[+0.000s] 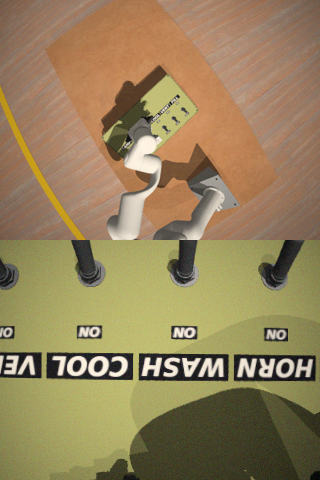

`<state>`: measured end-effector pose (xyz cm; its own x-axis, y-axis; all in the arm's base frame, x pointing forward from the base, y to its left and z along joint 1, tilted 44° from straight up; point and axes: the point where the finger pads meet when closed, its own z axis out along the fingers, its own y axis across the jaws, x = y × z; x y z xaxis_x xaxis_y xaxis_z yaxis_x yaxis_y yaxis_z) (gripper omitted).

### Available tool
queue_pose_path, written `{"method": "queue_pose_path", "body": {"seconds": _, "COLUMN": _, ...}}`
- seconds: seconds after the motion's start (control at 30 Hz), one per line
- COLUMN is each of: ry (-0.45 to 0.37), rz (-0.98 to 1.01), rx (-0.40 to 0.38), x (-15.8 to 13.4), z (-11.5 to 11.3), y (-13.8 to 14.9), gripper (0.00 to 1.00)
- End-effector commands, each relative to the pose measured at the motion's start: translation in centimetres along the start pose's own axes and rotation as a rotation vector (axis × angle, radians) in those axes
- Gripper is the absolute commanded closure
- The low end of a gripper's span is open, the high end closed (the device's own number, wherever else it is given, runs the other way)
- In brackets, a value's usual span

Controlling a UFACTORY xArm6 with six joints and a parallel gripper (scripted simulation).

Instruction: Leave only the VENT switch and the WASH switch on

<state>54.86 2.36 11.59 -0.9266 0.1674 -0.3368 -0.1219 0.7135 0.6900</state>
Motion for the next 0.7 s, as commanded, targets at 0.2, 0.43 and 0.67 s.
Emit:
{"method": "queue_pose_path", "body": {"seconds": 0.2, "ry": -0.003, "rz": -0.001, "rx": 0.001, "x": -0.2, "z": -0.1, "y": -2.7, "gripper": 0.0}}
{"method": "queue_pose_path", "body": {"seconds": 0.43, "ry": -0.003, "rz": -0.001, "rx": 0.001, "x": -0.2, "z": -0.1, "y": -4.8, "gripper": 0.0}}
{"method": "queue_pose_path", "body": {"seconds": 0.67, "ry": -0.003, "rz": -0.001, "rx": 0.001, "x": -0.2, "z": -0.1, "y": -5.5, "gripper": 0.0}}
